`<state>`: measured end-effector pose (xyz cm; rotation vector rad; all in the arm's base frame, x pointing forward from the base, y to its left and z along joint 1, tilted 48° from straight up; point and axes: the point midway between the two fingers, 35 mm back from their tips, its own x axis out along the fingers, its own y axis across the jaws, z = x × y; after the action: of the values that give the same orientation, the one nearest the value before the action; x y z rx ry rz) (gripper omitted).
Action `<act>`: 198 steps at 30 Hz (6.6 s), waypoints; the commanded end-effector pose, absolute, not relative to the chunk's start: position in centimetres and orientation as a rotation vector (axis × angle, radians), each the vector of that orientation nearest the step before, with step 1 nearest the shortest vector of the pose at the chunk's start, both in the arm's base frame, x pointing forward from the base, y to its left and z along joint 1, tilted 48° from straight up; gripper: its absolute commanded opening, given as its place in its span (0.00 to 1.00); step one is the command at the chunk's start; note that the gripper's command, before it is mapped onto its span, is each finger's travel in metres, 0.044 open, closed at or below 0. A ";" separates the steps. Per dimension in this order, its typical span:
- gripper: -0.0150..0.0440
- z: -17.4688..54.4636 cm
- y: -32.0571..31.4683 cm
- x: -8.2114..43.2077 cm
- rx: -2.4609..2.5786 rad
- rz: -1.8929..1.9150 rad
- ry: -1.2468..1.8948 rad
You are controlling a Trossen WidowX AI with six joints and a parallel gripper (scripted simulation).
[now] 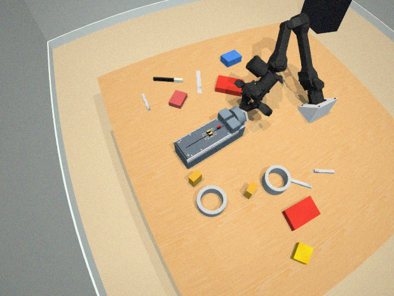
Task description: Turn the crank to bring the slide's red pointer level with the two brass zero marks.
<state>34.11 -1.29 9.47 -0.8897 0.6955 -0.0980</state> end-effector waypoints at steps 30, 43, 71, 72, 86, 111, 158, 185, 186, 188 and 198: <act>0.25 6.7 -1.1 33.9 -0.891 -0.097 0.706; 0.25 6.3 -0.8 33.8 -0.891 -0.097 0.706; 0.25 5.7 -0.2 33.6 -0.890 -0.097 0.707; 0.25 5.7 -0.2 33.6 -0.890 -0.097 0.707; 0.25 5.6 0.1 33.5 -0.890 -0.096 0.707; 0.25 5.4 1.0 33.2 -0.890 -0.096 0.707; 0.25 7.3 4.1 32.7 -0.888 -0.095 0.707; 0.25 7.4 4.1 32.7 -0.888 -0.095 0.707; 0.25 7.4 4.1 32.7 -0.888 -0.095 0.707; 0.25 7.4 4.1 32.7 -0.888 -0.095 0.707; 0.25 7.2 4.1 32.7 -0.890 -0.094 0.710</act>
<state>32.70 4.08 7.25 -0.8901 0.7099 -0.0935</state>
